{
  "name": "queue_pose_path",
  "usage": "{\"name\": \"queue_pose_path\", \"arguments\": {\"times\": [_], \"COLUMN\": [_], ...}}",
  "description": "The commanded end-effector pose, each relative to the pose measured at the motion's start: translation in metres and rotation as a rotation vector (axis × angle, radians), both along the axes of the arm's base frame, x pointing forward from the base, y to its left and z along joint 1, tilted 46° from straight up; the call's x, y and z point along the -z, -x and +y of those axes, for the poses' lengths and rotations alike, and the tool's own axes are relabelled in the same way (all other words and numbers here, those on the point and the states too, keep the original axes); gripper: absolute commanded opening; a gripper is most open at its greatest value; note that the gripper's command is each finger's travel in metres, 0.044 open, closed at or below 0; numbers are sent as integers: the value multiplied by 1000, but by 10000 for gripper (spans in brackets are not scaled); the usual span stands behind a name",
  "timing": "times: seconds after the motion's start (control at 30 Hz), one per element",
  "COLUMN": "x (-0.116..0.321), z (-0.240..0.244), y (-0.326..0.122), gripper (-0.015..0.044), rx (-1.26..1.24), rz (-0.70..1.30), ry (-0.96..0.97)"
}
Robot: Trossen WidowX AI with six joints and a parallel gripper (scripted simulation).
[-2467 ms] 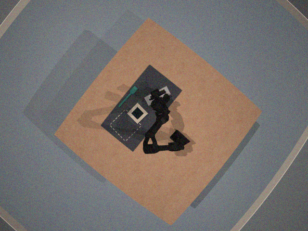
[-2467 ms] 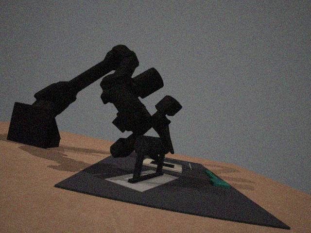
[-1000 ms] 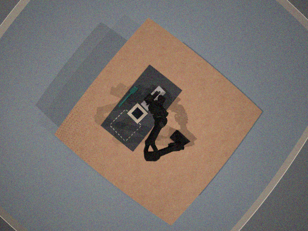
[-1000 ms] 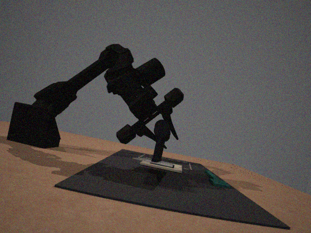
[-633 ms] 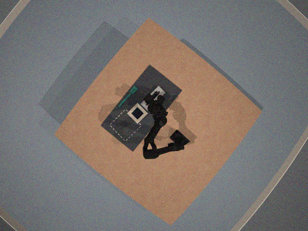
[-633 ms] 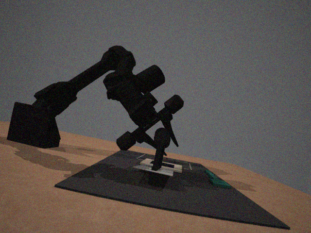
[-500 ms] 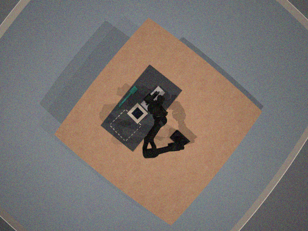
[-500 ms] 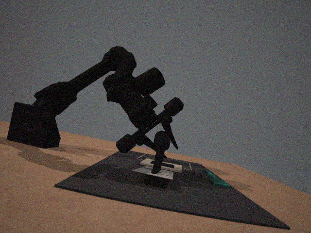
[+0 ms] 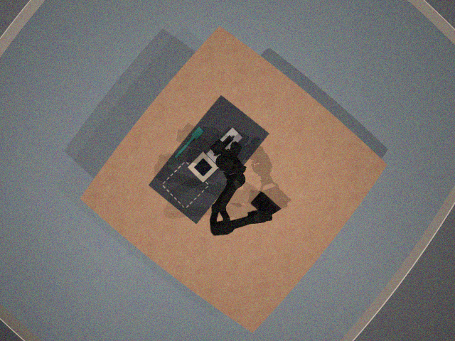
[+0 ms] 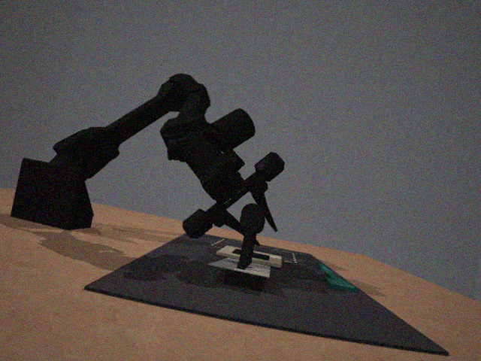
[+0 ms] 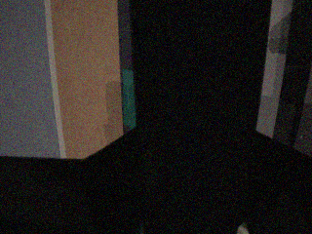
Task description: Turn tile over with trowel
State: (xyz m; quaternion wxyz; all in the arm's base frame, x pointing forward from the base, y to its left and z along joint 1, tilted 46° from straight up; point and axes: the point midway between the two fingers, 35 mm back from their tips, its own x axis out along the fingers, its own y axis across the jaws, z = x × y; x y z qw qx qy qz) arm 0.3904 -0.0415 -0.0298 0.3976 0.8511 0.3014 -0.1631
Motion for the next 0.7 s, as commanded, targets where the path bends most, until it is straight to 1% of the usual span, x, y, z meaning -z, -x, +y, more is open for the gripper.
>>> {"name": "queue_pose_path", "arguments": {"times": [0.0, 0.67], "x": [-7, -30], "z": [7, 30], "y": [-2, -2], "gripper": [0, 0], "rx": [-4, -3], "rz": [-5, -5], "ry": [-1, -4]}}
